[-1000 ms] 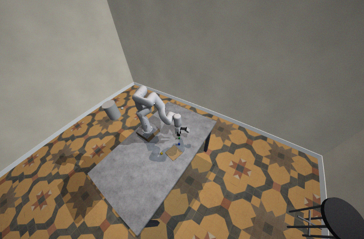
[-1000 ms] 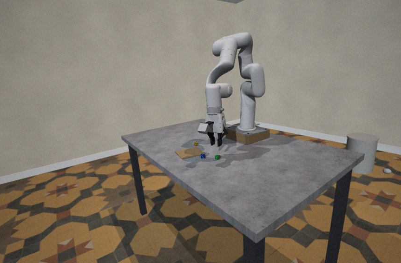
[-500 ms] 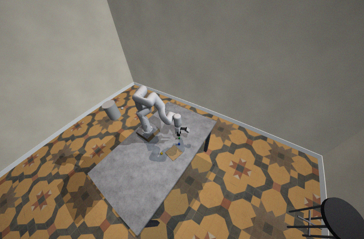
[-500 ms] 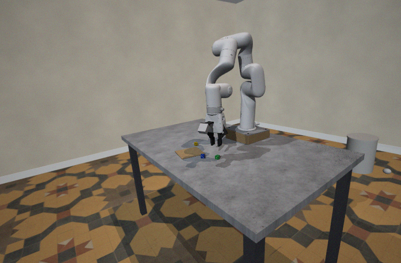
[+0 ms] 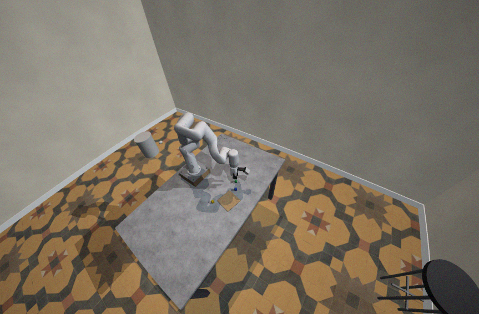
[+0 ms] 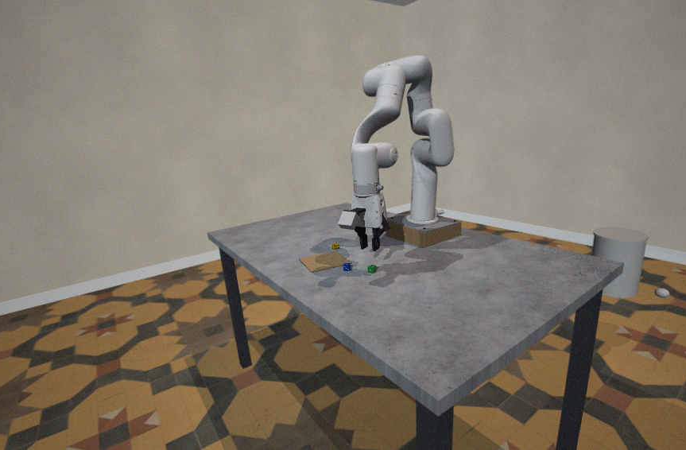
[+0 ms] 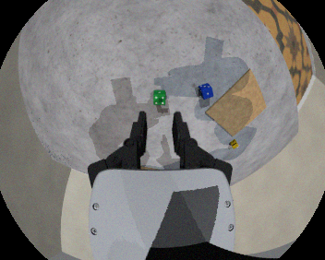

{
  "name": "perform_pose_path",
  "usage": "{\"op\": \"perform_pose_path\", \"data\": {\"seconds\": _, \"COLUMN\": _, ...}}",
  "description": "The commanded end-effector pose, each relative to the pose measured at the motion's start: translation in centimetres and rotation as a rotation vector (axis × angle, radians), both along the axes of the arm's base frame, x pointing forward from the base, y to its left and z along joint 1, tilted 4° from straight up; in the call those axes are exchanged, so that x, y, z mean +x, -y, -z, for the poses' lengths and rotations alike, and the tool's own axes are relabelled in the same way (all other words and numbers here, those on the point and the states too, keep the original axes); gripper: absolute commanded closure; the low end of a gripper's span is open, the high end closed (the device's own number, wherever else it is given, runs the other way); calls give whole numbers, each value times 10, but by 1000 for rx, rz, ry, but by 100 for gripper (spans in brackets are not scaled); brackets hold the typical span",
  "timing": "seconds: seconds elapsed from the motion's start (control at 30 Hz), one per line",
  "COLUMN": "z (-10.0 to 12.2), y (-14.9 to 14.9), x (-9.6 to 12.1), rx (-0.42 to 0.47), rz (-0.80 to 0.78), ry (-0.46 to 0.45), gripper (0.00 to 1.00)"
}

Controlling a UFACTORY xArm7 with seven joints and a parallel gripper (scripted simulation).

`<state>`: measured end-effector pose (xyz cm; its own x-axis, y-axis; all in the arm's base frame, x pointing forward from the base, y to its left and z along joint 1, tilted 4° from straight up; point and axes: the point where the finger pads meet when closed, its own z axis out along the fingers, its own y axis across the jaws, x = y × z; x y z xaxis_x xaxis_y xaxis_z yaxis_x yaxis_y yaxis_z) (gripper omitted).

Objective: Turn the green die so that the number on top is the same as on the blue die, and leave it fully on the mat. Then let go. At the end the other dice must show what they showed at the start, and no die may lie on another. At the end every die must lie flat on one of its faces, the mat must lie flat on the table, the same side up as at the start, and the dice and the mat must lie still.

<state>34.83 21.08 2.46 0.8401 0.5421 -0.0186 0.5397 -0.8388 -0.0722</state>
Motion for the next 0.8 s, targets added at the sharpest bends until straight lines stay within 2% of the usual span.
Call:
{"op": "perform_pose_path", "data": {"seconds": 0.0, "z": 0, "y": -1, "x": 1, "rx": 1, "rz": 0, "ry": 3, "gripper": 64}}
{"op": "perform_pose_path", "data": {"seconds": 0.77, "z": 26, "y": -2, "x": 0, "rx": 1, "rz": 0, "ry": 3, "gripper": 64}}
